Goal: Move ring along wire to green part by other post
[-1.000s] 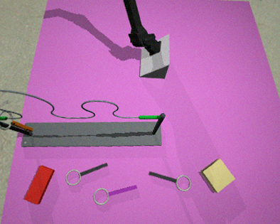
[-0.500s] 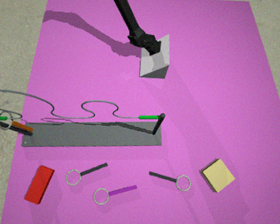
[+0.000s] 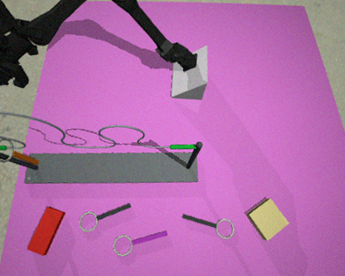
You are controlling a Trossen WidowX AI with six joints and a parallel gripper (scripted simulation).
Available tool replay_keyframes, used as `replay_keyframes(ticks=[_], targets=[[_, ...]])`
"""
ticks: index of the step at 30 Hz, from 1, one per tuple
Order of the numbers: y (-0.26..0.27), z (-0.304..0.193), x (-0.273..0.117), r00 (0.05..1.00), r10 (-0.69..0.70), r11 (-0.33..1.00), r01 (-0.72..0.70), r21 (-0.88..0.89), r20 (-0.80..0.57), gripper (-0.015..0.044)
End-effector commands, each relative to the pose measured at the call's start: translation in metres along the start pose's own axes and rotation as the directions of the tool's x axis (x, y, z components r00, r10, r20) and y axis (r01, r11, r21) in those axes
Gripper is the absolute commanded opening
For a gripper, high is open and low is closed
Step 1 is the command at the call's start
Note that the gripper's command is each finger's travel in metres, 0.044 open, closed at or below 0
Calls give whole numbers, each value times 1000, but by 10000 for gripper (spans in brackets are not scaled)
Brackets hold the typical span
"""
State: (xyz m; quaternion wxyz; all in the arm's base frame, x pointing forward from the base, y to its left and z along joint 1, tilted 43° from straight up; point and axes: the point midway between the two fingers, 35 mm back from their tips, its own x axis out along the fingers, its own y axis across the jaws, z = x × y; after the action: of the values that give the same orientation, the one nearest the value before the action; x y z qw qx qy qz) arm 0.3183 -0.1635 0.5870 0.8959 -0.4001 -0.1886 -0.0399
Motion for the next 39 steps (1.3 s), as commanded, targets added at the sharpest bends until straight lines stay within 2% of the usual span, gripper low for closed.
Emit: replay_keyframes(ticks=[1, 10, 18, 26, 33, 39], targets=[[10, -59, 1, 995, 74, 997, -74, -3, -72, 160], [33, -177, -16, 960, 216, 976, -213, 37, -178, 160], [53, -279, -53, 918, 332, 943, -314, 115, -219, 160], [54, -280, -53, 917, 334, 942, -315, 117, -219, 160], [66, -244, 1, 919, 330, 943, -311, 118, -215, 160], [69, -243, 3, 919, 330, 943, -311, 118, -215, 160]])
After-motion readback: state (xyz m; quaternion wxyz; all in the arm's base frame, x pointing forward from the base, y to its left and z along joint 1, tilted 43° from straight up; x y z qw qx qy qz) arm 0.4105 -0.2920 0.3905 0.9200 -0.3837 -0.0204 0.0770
